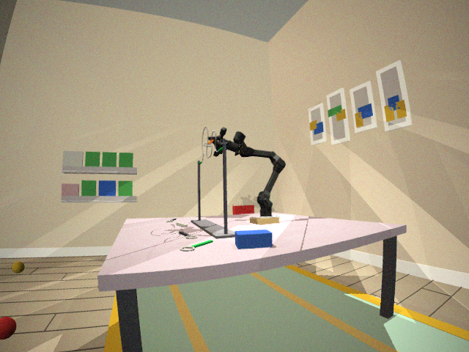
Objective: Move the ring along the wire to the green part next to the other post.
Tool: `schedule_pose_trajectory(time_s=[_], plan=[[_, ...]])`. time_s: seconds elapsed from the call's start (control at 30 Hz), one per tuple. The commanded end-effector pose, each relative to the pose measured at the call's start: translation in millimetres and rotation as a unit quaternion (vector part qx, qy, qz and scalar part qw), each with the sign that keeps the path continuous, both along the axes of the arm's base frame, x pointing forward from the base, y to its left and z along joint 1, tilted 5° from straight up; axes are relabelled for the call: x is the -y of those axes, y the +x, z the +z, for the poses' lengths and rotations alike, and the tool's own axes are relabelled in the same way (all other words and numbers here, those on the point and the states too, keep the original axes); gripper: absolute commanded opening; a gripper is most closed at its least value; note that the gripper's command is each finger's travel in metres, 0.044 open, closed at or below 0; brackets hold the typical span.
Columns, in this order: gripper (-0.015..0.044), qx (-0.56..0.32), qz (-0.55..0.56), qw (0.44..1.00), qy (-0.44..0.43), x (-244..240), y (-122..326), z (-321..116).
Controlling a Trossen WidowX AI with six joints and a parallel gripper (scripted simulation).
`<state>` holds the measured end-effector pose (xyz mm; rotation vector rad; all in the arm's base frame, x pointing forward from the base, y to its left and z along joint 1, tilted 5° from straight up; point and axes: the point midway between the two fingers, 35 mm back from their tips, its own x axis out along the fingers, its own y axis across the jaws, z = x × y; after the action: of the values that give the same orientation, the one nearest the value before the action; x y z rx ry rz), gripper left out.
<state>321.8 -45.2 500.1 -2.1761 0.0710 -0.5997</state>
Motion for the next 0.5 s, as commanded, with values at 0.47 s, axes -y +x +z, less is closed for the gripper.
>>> schedule_pose_trajectory(time_s=[0.47], plan=[[-0.0150,-0.002,-0.001,1.000,0.025,17,0,-21]])
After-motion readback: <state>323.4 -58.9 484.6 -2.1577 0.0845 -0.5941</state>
